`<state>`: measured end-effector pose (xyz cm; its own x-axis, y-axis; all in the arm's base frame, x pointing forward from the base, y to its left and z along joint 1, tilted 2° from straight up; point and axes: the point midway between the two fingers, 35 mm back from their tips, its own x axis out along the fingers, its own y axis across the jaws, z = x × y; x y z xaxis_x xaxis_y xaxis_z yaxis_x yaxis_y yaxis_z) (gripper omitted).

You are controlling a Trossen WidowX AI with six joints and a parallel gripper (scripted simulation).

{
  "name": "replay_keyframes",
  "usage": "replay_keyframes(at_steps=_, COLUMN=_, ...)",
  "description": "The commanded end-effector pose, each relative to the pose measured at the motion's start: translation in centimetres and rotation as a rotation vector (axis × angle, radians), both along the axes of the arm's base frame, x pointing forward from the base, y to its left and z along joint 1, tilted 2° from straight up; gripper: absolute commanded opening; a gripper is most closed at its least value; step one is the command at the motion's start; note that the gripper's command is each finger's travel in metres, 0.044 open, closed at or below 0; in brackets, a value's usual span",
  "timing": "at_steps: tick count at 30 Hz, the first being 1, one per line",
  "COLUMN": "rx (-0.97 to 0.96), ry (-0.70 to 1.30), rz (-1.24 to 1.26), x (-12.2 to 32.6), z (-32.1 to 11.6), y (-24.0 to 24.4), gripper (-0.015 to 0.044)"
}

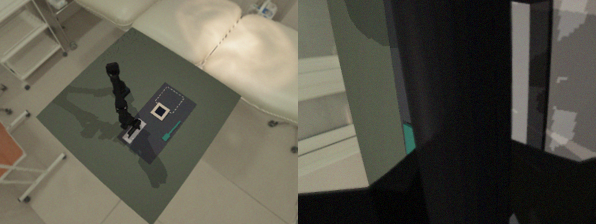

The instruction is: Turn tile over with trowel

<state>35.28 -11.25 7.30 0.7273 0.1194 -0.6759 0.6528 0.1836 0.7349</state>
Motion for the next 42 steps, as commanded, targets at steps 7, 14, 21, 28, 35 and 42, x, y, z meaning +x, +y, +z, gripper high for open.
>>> replay_keyframes(at_steps=7, rx=-0.030, ry=-0.013, rz=0.007, x=2.0, z=-0.2, y=3.8, gripper=0.0000)
replay_keyframes(at_steps=14, rx=-0.043, ry=-0.028, rz=0.009, x=3.0, z=-0.3, y=6.7, gripper=0.0000)
replay_keyframes(at_steps=21, rx=-0.050, ry=-0.051, rz=0.010, x=3.7, z=-0.4, y=9.8, gripper=0.0000)
replay_keyframes(at_steps=28, rx=-0.051, ry=-0.057, rz=0.010, x=3.7, z=-0.8, y=10.4, gripper=0.0000)
replay_keyframes(at_steps=35, rx=-0.051, ry=-0.056, rz=0.010, x=3.5, z=-1.9, y=10.4, gripper=0.0000)
replay_keyframes(at_steps=42, rx=-0.051, ry=-0.056, rz=0.010, x=3.2, z=-3.0, y=10.4, gripper=0.0000)
